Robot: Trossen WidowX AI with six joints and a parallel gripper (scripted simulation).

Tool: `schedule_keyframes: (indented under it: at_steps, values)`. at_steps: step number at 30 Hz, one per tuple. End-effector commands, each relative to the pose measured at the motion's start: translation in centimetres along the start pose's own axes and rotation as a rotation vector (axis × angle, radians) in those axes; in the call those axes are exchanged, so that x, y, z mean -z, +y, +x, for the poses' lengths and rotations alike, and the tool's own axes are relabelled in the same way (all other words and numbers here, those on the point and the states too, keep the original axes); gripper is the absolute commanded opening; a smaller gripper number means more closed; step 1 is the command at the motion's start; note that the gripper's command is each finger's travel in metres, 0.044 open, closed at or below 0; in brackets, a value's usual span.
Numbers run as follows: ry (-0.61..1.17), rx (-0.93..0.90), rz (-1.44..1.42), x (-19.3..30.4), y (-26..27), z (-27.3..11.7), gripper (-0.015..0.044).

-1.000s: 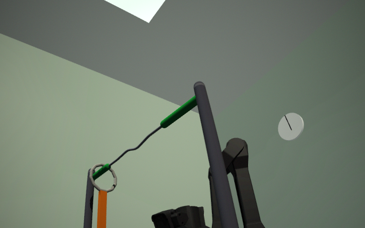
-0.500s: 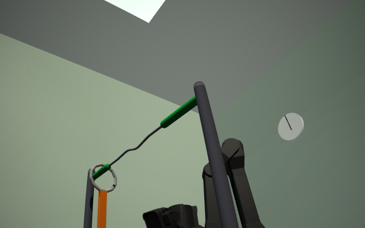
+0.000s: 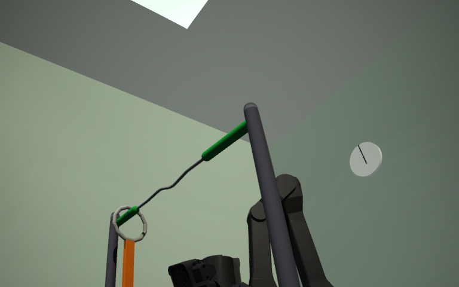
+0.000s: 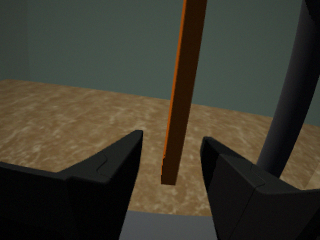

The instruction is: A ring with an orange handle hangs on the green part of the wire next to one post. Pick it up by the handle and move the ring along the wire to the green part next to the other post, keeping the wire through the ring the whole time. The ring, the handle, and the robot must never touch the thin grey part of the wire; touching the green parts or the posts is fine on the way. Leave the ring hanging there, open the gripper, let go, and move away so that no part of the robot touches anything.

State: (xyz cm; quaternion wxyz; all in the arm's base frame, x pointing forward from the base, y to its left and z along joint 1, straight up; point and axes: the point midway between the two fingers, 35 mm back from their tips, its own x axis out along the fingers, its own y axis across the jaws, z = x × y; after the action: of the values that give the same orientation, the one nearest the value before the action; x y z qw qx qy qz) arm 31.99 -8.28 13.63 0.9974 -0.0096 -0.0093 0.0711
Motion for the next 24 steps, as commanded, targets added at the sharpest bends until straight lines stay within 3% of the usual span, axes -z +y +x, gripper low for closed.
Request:
schedule_keyframes:
  at_steps: [1,24]
  values:
    - [0.001,0.005,0.007,0.1,-0.1,0.8,0.016]
    - [-0.001,0.005,0.008,0.1,0.1,2.6,0.016]
